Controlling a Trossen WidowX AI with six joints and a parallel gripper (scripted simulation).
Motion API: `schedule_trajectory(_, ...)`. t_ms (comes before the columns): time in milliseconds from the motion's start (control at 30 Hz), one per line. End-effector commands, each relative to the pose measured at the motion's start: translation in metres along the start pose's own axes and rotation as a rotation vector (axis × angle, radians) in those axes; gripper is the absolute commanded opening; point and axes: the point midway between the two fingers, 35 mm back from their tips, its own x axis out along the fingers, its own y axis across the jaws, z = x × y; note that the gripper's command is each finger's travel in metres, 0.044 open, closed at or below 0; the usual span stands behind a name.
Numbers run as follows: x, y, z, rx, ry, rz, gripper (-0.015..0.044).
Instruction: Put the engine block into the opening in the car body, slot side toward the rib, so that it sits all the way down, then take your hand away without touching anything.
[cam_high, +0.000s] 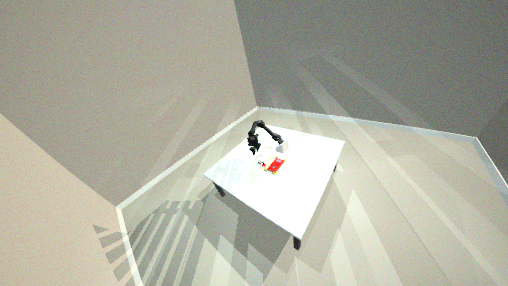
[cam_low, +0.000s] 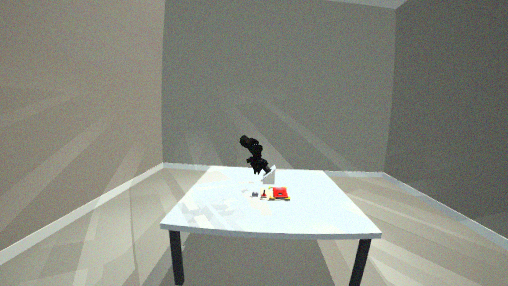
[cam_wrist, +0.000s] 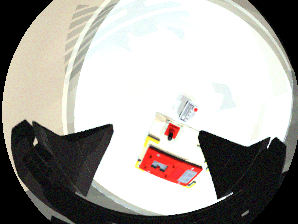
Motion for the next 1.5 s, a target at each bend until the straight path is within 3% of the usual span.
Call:
schedule_trajectory(0, 0.012, -0.01, -0.004, 0.085, 0.02, -0.073, 0.044)
schedule_trajectory(367, 0.042, -0.044, -0.005, 0.354, 0.016, -0.301, 0.044)
schedule_trajectory(500, 0.045, -0.046, -0.004, 0.359, 0.016, -0.305, 0.044)
schedule_trajectory(667, 0.106, -0.064, -0.008, 0.359, 0.013, -0.305, 0.044)
schedule_trajectory(1467, 0.143, -0.077, -0.015, 0.359, 0.012, -0.305, 0.044)
